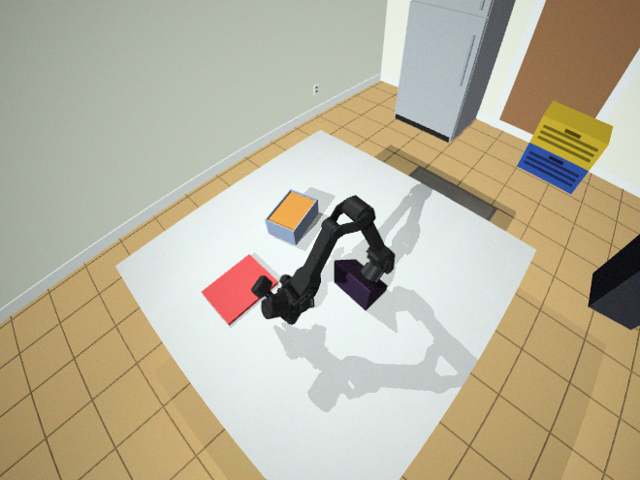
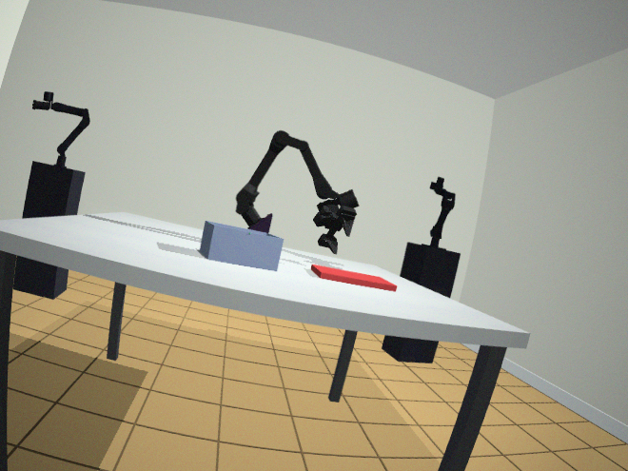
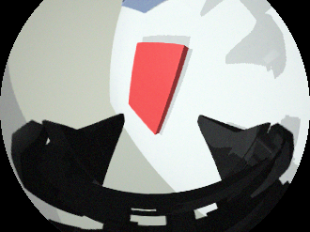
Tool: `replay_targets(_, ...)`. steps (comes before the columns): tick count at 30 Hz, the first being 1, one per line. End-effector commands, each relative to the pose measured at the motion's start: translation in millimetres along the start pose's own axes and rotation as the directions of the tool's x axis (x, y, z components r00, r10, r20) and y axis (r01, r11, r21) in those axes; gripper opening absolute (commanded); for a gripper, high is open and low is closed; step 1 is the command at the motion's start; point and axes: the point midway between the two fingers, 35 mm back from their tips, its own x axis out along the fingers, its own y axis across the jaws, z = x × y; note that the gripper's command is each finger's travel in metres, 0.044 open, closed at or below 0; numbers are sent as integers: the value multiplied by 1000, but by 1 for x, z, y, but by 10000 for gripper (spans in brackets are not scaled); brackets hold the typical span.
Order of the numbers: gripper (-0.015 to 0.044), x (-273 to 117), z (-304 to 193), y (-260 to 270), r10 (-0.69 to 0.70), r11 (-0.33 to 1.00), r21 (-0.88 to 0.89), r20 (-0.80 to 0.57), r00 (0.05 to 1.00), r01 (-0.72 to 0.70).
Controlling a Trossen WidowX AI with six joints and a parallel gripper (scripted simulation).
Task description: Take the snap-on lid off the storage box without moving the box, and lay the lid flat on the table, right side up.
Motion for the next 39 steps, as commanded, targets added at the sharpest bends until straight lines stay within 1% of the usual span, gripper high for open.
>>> replay_targets(1, 440, -9, -1, 7, 3, 1000, 14, -7, 1000, -3)
replay_targets(20, 440, -41, -1, 25, 2, 1000, 14, -8, 1000, -2)
replay_targets(24, 440, -36, 0, 21, 2, 1000, 14, -8, 1000, -2)
replay_targets(39, 440, -36, 0, 21, 2, 1000, 14, -8, 1000, -2)
